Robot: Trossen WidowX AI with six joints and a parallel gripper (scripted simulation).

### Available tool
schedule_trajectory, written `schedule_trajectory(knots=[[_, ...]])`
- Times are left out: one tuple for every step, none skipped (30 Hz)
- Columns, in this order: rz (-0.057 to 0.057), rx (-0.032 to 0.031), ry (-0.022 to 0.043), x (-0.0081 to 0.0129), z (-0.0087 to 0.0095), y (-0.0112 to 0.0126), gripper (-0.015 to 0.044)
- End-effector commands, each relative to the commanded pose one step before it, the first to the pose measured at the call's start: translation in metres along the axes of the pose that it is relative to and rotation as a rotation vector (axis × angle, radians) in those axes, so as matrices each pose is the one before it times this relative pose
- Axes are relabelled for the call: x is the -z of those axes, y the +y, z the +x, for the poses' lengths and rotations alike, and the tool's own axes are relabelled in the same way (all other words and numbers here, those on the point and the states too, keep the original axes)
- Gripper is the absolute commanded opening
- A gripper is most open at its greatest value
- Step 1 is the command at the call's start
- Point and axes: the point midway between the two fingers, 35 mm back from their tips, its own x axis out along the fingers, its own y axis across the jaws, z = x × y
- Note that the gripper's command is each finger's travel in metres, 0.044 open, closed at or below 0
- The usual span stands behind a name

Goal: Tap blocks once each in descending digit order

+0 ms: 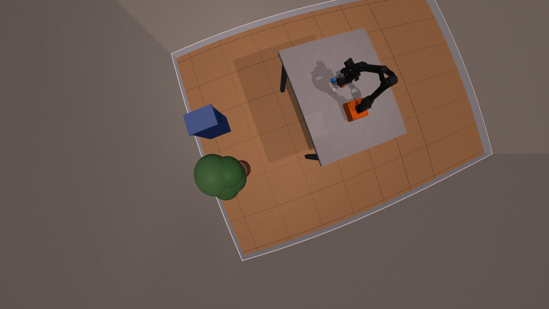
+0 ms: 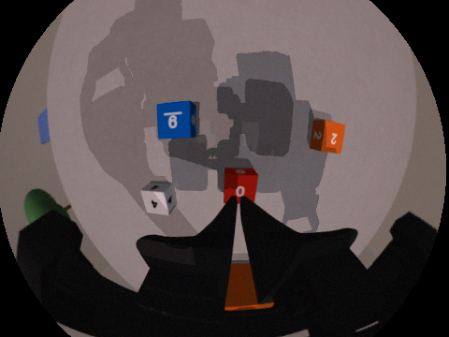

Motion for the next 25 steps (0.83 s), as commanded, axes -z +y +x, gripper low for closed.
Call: schedule_trajectory(knots=[[-0.0001,-0.00114,-0.01511,-0.00438,-0.01082,0.00034,0.002],[-0.0022,-0.00051,-0.00012,-0.00018,-0.00047,0.00115,0.0046],[-0.0065,-0.00152,-0.00034,-0.00052,-0.00141,0.00346,0.0072],[-0.0108,-0.00253,-0.0005,-0.00078,-0.00235,0.0058,0.0099],[-0.0151,-0.00355,-0.00057,-0.00093,-0.0033,0.00818,0.0125],[-0.0195,-0.00456,-0.00051,-0.00092,-0.00425,0.01061,0.0151],[-0.0214,-0.00499,-0.00028,-0.00067,-0.00466,0.01177,0.0178],[-0.0155,-0.0037,0.00001,-0.0004,-0.00377,0.00947,0.0204],[-0.0062,-0.00199,0.00022,-0.00063,-0.00361,0.00852,0.023],[0.003,-0.00024,0.00028,-0.0008,-0.00318,0.00694,0.0256],[0.007,0.00035,0.00034,-0.00084,-0.00383,0.00812,0.0283],[0.0084,0.00046,0.00039,-0.00053,-0.00462,0.00981,0.0309],[0.0088,0.00053,0.00039,0.00001,-0.00489,0.01037,0.0335],[0.0088,0.00058,0.00037,0.0006,-0.00493,0.01043,0.0361],[0.0088,0.00063,0.00035,0.00119,-0.00497,0.01044,0.0388],[0.0088,0.00067,0.00032,0.00179,-0.00501,0.01042,0.04],[0.0088,0.00072,0.00029,0.00238,-0.00505,0.01037,0.04],[0.0088,0.00076,0.00026,0.00296,-0.00506,0.01024,0.04],[0.0078,0.00071,0.0002,0.00313,-0.00454,0.00903,0.04],[0.0064,0.00061,0.00014,0.00291,-0.00373,0.00729,0.04],[0.005,0.00049,0.00009,0.00247,-0.00291,0.0056,0.04],[0.0036,0.00035,0.00006,0.00188,-0.00208,0.00396,0.04],[0.0021,0.00022,0.00003,0.00117,-0.00125,0.00236,0.04],[0.0007,0.00007,0.00001,0.0004,-0.00042,0.00078,0.04],[0.0,0.0,0.0,0.0,0.0,0.0,0.04]])
